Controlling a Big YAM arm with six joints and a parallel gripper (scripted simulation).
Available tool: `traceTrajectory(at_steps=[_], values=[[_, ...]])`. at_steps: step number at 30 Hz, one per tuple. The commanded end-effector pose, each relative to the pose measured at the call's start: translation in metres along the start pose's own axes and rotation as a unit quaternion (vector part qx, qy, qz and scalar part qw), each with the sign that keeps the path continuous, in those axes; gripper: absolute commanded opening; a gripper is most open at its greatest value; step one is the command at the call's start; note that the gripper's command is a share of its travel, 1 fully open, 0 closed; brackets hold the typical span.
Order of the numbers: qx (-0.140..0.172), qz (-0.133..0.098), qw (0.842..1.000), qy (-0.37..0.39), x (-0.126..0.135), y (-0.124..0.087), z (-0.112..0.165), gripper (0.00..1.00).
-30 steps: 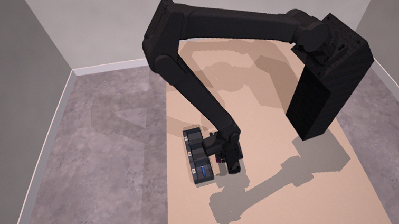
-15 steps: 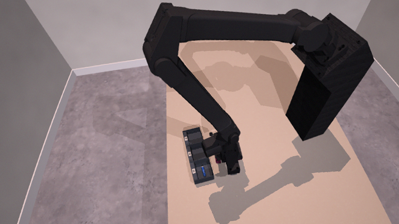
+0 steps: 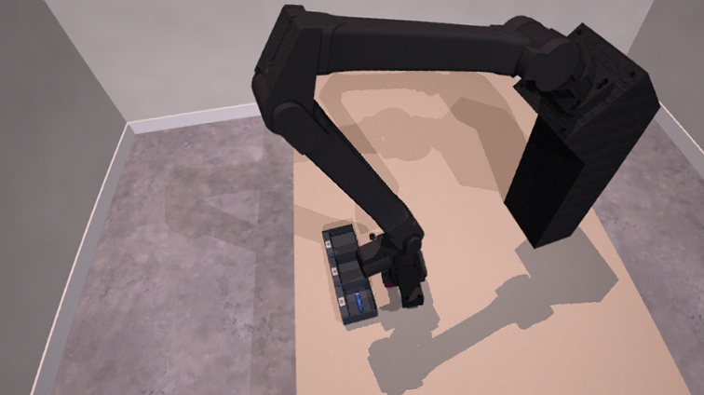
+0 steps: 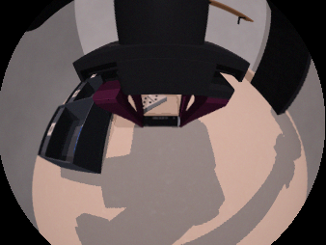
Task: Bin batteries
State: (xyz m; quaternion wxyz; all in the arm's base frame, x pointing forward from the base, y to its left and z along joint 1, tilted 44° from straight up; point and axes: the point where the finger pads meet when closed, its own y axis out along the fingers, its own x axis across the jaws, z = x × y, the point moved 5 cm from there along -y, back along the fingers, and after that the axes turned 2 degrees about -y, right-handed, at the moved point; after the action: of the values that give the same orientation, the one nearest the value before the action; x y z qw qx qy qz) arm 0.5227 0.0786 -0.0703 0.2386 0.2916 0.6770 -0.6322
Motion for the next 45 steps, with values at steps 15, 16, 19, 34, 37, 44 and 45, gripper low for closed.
traceTrajectory(at_steps=[15,16,19,34,37,44,45], values=[[0.001,-0.008,1.000,-0.003,0.000,0.006,0.001,0.47],[0.001,-0.008,1.000,-0.003,0.000,0.006,0.001,0.47],[0.001,-0.008,1.000,-0.003,0.000,0.006,0.001,0.47],[-0.003,-0.004,1.000,0.000,0.000,-0.053,-0.005,0.47],[-0.003,-0.004,1.000,0.000,0.000,-0.057,-0.004,0.47],[-0.001,-0.011,1.000,-0.001,0.008,-0.063,-0.002,0.47],[0.001,-0.015,1.000,-0.001,0.013,-0.061,-0.001,0.47]])
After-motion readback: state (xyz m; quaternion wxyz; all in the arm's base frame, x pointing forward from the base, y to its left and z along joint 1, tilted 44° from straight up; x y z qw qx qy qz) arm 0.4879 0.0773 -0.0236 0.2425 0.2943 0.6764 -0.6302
